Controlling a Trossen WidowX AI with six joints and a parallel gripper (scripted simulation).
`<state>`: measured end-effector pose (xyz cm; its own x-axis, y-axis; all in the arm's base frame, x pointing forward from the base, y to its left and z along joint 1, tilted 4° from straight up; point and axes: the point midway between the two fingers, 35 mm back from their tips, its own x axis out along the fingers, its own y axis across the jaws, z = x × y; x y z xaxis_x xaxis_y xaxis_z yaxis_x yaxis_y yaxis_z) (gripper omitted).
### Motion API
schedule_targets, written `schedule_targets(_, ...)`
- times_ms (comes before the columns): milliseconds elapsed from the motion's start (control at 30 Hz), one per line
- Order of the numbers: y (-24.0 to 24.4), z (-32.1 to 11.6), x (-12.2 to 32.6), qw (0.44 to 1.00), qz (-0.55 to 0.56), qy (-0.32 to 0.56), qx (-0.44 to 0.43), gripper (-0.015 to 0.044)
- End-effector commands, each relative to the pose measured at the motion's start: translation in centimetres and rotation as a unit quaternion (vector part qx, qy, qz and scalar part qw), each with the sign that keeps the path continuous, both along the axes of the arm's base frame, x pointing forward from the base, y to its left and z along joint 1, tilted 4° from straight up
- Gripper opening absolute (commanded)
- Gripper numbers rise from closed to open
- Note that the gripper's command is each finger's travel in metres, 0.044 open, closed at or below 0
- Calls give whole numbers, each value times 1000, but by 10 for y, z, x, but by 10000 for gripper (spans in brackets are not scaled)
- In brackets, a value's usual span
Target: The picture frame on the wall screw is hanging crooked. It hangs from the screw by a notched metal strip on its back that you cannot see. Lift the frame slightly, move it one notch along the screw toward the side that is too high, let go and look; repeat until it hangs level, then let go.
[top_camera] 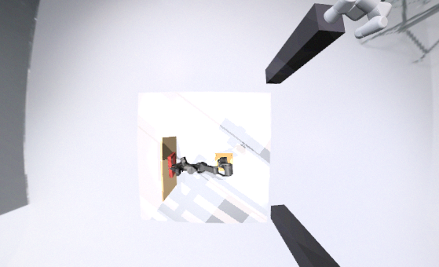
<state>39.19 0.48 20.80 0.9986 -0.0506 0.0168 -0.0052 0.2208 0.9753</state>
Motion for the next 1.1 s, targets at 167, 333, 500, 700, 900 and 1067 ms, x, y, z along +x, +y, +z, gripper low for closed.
schedule_targets(167,0,1,0,1000,2,-2,3,260)
schedule_targets(333,1,1,1,1000,2,-2,3,260)
schedule_targets(500,1,1,1,1000,2,-2,3,234)
schedule_targets(700,1,1,1,1000,2,-2,3,76)
schedule_targets(900,1,1,1,1000,2,-2,3,36)
schedule_targets(1067,1,1,1,1000,2,-2,3,0)
